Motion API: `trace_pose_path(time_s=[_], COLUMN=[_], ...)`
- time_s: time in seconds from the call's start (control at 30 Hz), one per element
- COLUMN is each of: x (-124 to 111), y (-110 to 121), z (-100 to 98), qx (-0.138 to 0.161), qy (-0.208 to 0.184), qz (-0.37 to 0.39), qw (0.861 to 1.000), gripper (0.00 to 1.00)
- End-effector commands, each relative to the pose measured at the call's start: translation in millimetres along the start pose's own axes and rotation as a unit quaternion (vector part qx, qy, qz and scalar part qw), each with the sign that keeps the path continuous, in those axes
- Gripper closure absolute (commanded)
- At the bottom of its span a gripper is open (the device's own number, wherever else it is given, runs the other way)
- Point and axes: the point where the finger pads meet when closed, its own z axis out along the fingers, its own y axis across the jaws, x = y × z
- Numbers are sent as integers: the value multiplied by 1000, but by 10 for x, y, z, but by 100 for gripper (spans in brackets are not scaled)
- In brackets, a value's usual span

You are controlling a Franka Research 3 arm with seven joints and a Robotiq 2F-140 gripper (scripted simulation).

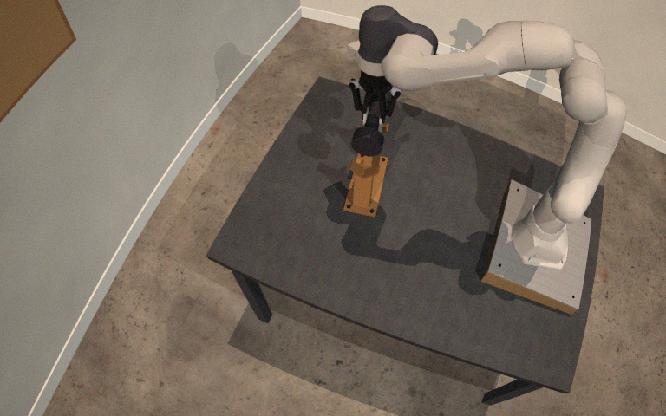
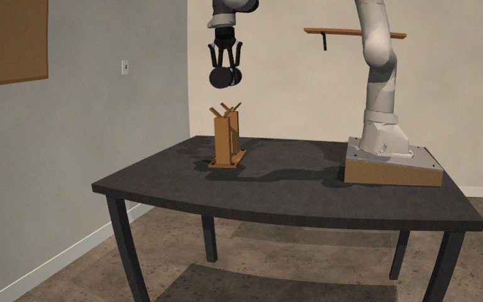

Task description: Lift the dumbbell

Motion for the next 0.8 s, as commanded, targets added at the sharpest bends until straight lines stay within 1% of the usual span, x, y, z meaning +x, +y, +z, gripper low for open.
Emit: trace_pose_path(time_s=[0.0, 0.37, 0.77], x=[-20, -20, -20], y=[-13, -10, -10], z=[-142, -210, -220], qx=[5, 5, 5], qy=[1, 1, 1], qz=[-4, -4, -4], qw=[1000, 1000, 1000], gripper=[100, 100, 100])
